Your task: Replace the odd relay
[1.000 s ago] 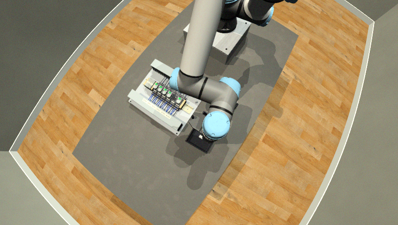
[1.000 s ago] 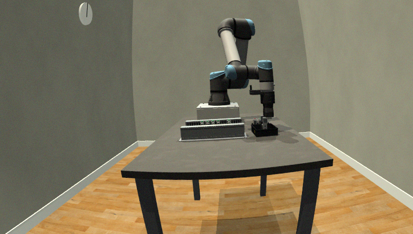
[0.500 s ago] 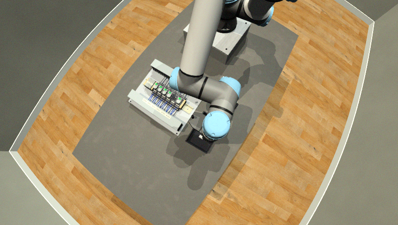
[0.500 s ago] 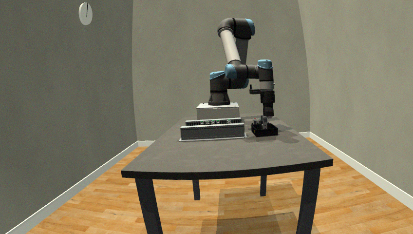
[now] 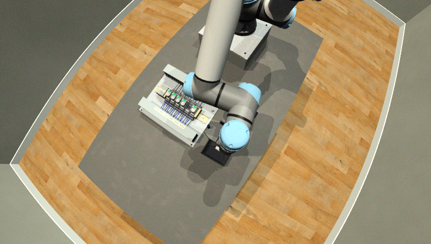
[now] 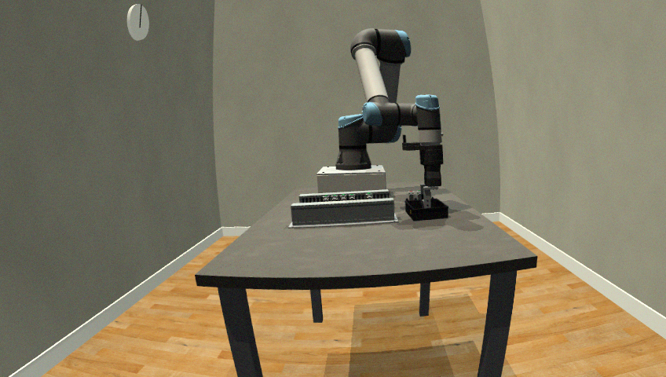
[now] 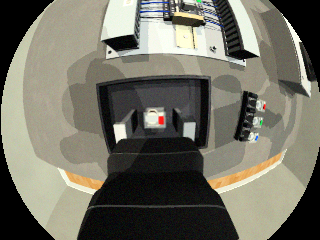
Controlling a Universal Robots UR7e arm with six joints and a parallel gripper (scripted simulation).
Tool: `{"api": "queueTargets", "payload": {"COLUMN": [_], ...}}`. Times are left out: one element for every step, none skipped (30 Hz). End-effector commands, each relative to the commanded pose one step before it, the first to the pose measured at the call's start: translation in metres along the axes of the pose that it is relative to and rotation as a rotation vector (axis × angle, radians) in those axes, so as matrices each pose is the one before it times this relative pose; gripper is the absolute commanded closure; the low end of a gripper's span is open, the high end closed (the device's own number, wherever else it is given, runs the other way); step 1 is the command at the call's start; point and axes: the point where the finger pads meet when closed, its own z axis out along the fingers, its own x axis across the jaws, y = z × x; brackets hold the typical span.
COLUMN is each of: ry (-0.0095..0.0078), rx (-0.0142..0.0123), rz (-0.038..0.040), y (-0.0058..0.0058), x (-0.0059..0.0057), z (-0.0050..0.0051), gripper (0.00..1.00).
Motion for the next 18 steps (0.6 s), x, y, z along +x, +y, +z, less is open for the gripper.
{"api": "queueTargets", "payload": {"ry": [-0.00171, 0.00002, 0.00002, 0.00002, 0.00002, 0.0, 0.0, 0.0, 0.0, 0.0, 0.0, 0.0, 0.0, 0.0, 0.0, 0.0, 0.0, -0.00007], "rx": [-0.00044, 0.0, 0.0, 0.0, 0.0, 0.0, 0.0, 0.0, 0.0, 0.0, 0.0, 0.0, 0.0, 0.0, 0.0, 0.0, 0.0, -0.00001], "rz": [-0.00003, 0.0, 0.0, 0.0, 0.0, 0.0, 0.0, 0.0, 0.0, 0.0, 0.0, 0.0, 0.0, 0.0, 0.0, 0.0, 0.0, 0.0], "y": [0.00014, 0.0, 0.0, 0.0, 0.0, 0.0, 0.0, 0.0, 0.0, 0.0, 0.0, 0.0, 0.0, 0.0, 0.0, 0.0, 0.0, 0.00001], "x": [-0.00053, 0.0, 0.0, 0.0, 0.0, 0.0, 0.0, 0.0, 0.0, 0.0, 0.0, 0.0, 0.0, 0.0, 0.0, 0.0, 0.0, -0.00002], "z": [-0.0015, -0.0008, -0.0008, -0.0008, -0.0008, 0.0, 0.0, 0.0, 0.0, 0.0, 0.0, 0.0, 0.0, 0.0, 0.0, 0.0, 0.0, -0.00076], "gripper": [0.0, 0.0, 0.0, 0.0, 0.0, 0.0, 0.0, 0.0, 0.0, 0.0, 0.0, 0.0, 0.0, 0.0, 0.0, 0.0, 0.0, 0.0]}}
